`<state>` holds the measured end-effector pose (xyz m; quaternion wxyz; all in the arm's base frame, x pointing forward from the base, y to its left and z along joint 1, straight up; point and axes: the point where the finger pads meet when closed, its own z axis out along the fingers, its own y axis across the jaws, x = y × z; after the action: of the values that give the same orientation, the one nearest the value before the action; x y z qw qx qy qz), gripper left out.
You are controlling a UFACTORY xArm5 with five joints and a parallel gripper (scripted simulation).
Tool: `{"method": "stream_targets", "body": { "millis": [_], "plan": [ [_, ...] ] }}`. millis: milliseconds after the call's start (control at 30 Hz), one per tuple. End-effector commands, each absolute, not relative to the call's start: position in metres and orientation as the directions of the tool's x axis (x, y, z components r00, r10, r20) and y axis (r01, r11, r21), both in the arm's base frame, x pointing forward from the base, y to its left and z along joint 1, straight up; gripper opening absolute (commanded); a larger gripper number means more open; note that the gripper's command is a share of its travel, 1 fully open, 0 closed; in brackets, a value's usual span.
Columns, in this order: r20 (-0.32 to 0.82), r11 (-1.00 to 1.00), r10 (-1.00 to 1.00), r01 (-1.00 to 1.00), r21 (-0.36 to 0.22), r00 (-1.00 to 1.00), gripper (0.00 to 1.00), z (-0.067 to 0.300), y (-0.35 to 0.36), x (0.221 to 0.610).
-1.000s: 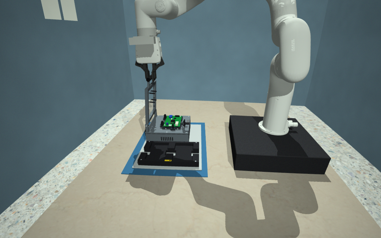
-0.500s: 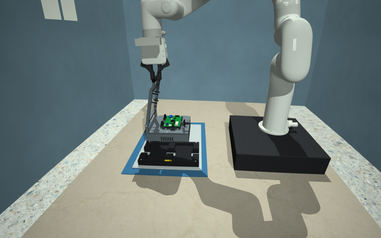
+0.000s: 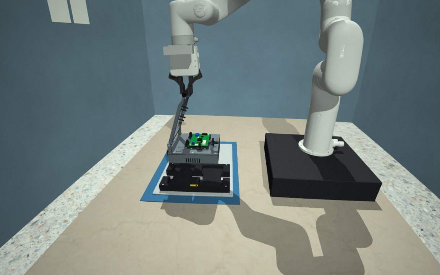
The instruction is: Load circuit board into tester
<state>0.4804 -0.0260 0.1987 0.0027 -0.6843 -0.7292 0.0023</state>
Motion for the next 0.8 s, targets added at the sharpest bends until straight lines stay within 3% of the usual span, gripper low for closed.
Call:
{"method": "stream_targets", "body": {
  "millis": [0, 767],
  "plan": [
    [0.0, 0.064, 0.998, 0.998, -0.001, -0.064, 0.0, 0.197, -0.027, 0.471],
    [0.0, 0.064, 0.998, 0.998, -0.001, -0.064, 0.0, 0.178, -0.029, 0.437]
  ]
}}
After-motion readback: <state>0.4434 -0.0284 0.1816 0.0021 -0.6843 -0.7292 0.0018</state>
